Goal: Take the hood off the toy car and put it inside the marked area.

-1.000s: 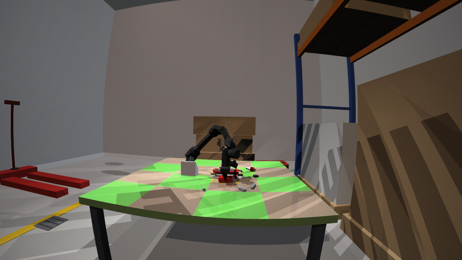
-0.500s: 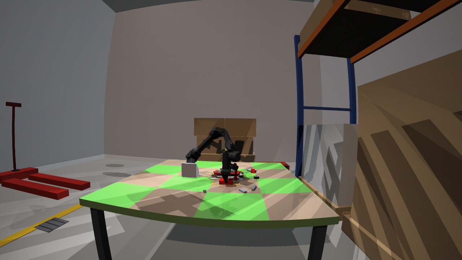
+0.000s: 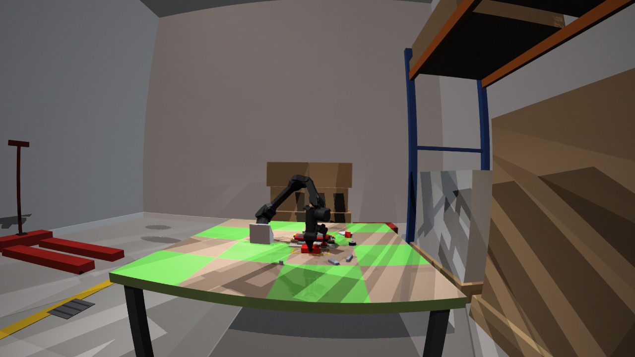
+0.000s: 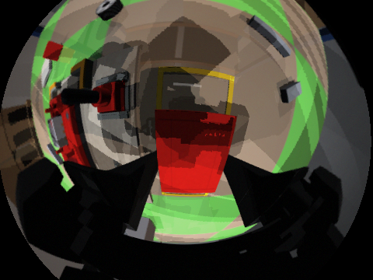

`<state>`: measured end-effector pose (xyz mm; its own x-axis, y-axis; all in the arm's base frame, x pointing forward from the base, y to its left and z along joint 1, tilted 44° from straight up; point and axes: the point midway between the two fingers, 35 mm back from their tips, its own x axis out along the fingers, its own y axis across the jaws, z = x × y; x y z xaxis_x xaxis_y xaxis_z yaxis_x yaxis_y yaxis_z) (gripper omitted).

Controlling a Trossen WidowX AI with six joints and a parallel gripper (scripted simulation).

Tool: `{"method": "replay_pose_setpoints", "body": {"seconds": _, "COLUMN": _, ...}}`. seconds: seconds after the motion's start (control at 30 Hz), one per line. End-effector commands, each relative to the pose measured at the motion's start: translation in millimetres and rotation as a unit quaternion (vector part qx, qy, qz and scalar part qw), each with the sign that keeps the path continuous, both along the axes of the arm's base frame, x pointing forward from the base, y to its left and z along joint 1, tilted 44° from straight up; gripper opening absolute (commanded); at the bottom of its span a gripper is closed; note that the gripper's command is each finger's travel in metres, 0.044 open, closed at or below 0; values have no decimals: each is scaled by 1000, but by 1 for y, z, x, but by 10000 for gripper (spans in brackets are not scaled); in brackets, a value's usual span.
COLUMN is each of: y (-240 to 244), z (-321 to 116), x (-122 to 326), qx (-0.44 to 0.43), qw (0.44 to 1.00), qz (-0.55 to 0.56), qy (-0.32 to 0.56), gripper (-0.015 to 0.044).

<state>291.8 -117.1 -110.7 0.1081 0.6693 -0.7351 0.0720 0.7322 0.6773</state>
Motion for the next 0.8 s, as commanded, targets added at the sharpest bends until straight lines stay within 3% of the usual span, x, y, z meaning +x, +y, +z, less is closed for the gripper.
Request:
{"method": "replay_pose_setpoints", "body": {"seconds": 0.0, "y": 0, "z": 0, "x": 0, "qx": 0, "qw": 1000, "qz": 0, "qy": 0, "gripper": 440}}
{"method": "replay_pose_setpoints", "body": {"seconds": 0.3, "y": -48, "z": 51, "x": -8, "qx": 2, "qw": 1000, "qz": -1, "qy": -1, "gripper": 440}}
{"method": "replay_pose_setpoints", "body": {"seconds": 0.77, "y": -49, "z": 53, "x": -8, "qx": 2, "qw": 1000, "qz": -1, "qy": -1, "gripper": 440}}
